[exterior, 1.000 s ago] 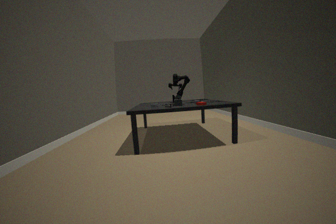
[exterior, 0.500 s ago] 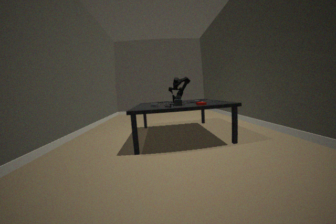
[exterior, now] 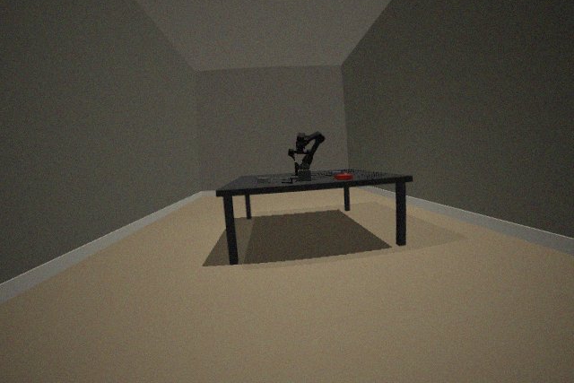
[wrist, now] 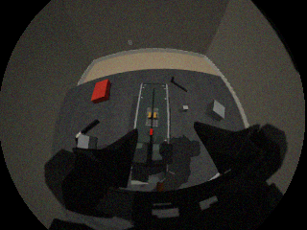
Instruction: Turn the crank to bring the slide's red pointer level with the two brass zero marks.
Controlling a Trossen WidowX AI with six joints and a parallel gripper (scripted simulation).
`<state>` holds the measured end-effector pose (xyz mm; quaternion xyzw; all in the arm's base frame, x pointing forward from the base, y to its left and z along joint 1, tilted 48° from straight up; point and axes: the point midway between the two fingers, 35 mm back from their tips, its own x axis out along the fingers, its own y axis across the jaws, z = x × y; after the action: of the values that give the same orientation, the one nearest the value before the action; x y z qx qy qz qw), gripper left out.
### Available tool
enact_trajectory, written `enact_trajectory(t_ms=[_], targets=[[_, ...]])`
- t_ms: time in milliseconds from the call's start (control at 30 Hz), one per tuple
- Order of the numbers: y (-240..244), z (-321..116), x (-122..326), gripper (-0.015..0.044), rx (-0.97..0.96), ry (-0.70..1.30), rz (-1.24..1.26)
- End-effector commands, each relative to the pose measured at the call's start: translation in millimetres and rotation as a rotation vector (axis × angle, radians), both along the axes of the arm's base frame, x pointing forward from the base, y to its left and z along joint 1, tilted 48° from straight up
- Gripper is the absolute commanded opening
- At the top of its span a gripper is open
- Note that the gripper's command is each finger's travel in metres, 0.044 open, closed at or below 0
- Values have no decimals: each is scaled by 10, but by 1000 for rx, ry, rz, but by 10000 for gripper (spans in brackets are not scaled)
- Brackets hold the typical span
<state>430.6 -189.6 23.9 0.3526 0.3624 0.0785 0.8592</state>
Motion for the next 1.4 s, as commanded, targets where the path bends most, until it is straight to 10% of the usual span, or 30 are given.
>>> enact_trajectory(t_ms=[0,1367], targets=[[-10,0,0,440,-1,3,-4],[-1,327,-1248,440,97,42,-152]])
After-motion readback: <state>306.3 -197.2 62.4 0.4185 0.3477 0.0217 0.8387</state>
